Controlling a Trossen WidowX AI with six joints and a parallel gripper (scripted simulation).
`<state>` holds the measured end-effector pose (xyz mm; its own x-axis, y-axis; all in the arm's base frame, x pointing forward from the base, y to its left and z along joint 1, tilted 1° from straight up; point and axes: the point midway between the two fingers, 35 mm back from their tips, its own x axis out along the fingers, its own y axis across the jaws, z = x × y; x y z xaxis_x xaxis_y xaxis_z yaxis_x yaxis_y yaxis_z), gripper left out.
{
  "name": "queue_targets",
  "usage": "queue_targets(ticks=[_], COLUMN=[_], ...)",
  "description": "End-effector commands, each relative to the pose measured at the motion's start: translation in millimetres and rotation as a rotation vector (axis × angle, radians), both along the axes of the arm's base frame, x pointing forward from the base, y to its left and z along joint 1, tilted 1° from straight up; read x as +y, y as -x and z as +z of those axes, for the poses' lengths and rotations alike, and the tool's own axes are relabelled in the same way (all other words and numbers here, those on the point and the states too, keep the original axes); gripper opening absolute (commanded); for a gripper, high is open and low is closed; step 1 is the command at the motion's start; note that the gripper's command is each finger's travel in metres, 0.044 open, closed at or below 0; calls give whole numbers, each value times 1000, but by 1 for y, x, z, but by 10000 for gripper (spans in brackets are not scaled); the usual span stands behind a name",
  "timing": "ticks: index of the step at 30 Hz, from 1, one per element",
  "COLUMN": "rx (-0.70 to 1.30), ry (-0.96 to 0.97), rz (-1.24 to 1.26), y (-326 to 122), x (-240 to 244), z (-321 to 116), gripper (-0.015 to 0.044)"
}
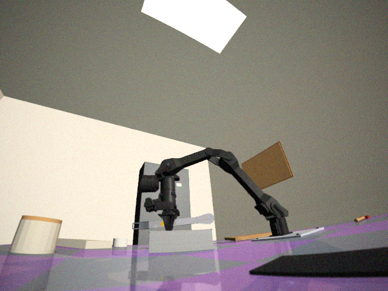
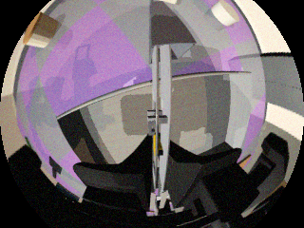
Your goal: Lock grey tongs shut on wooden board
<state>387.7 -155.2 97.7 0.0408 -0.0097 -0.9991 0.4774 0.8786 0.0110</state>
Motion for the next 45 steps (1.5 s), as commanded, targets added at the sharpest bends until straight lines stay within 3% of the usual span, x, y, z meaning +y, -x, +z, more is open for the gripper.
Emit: queue_targets(ticks=[1,7,22,45], rx=[-47,-71,-58,-25], ry=[14,22,23,71], rz=[-3,-5,8,401], y=[-3,9,11,95], x=[-2,2,-5,-125], z=[49,108,103,103], gripper=[-150,-150,-150,-150])
